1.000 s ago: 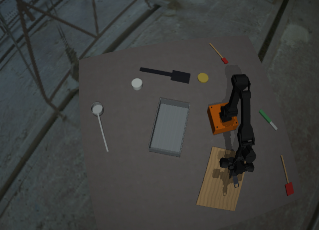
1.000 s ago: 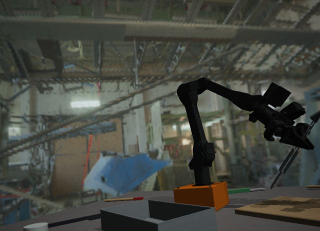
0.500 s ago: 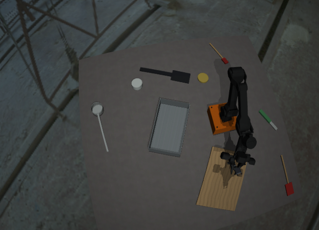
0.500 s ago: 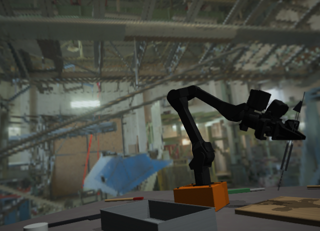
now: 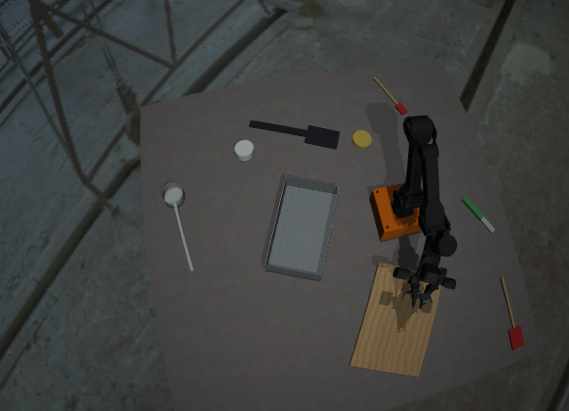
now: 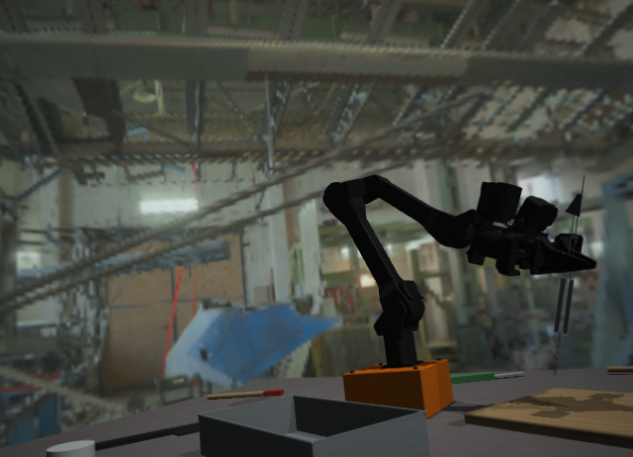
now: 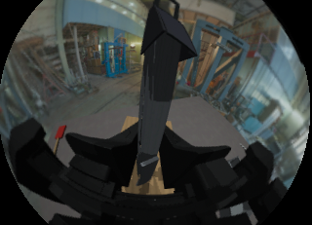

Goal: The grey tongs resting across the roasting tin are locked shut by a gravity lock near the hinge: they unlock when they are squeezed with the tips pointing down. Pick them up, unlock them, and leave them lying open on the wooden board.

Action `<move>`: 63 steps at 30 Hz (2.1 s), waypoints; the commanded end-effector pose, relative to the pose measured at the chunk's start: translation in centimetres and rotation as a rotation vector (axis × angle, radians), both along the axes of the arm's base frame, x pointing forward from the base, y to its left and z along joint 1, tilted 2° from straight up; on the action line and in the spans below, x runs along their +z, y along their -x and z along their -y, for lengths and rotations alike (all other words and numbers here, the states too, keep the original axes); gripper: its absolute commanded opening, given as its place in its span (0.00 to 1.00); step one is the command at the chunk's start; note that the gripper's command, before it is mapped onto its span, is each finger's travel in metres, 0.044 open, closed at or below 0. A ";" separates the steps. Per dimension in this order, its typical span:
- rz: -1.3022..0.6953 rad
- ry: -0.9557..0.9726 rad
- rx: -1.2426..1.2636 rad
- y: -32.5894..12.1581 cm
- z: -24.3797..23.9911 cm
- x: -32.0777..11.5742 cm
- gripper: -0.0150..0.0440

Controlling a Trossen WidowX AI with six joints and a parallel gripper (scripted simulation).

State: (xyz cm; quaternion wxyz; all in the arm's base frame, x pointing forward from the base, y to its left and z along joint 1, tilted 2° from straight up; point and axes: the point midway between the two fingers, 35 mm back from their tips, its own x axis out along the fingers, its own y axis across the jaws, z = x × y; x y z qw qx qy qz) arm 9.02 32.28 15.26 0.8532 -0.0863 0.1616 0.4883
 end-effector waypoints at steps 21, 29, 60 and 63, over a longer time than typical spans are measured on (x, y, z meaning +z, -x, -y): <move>0.007 -0.009 -0.006 -0.1 0.0 0.3 0.00; 0.002 0.007 -0.003 -0.1 -0.2 0.1 0.00; -0.194 0.468 0.037 -1.2 -3.7 -3.8 0.00; -0.219 0.513 0.039 -1.4 -3.8 -4.1 0.00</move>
